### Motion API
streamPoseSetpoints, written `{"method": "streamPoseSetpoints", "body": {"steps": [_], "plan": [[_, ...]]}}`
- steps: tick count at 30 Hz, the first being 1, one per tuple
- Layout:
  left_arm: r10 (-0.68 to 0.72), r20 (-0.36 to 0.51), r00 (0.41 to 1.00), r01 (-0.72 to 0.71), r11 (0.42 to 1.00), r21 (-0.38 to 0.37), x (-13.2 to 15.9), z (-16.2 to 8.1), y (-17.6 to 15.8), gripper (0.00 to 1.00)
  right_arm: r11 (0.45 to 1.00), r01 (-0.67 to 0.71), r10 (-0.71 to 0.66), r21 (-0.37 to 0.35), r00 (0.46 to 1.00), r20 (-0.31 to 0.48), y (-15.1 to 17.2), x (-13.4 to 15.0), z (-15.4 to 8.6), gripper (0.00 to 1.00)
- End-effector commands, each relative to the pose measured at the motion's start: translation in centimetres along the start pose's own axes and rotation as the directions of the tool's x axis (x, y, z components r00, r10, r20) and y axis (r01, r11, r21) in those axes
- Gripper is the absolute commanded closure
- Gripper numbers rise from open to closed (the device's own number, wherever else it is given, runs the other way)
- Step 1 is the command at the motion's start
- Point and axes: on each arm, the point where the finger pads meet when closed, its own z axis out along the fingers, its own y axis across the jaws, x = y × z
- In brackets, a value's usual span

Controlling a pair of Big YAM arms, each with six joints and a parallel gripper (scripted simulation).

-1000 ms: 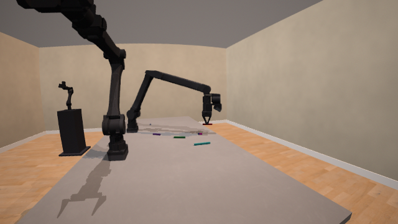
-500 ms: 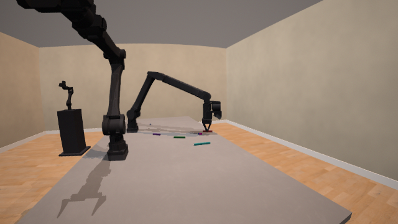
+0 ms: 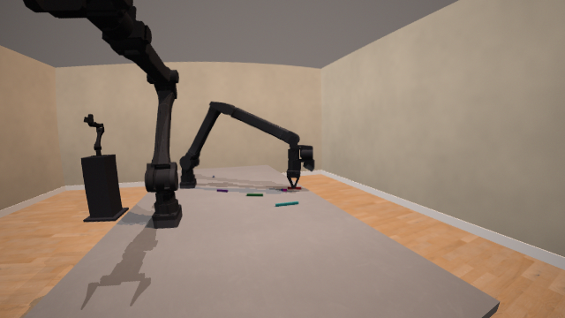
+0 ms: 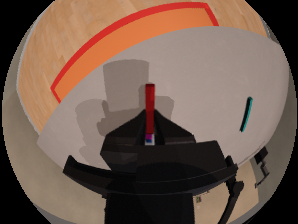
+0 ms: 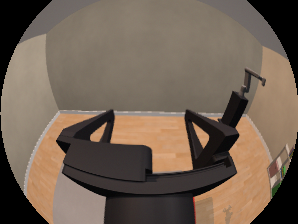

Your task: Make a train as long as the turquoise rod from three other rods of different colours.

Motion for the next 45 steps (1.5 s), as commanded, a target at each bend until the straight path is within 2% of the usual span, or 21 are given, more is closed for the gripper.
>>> {"method": "streamPoseSetpoints", "body": {"steps": [1,45], "plan": [[0.019,0.052,0.998,-0.02,1.0,0.005,-1.32,-2.19,-0.21,0.96,1.0,-0.017,0.017,0.008,1.0,0.025,-0.31,-0.64,0.55,0.0],[0.015,0.045,0.999,-0.016,1.0,0.004,-0.57,-2.09,0.45,0.96,1.0,-0.017,0.017,0.008,1.0,0.025,-0.31,-0.64,0.55,0.0]]}}
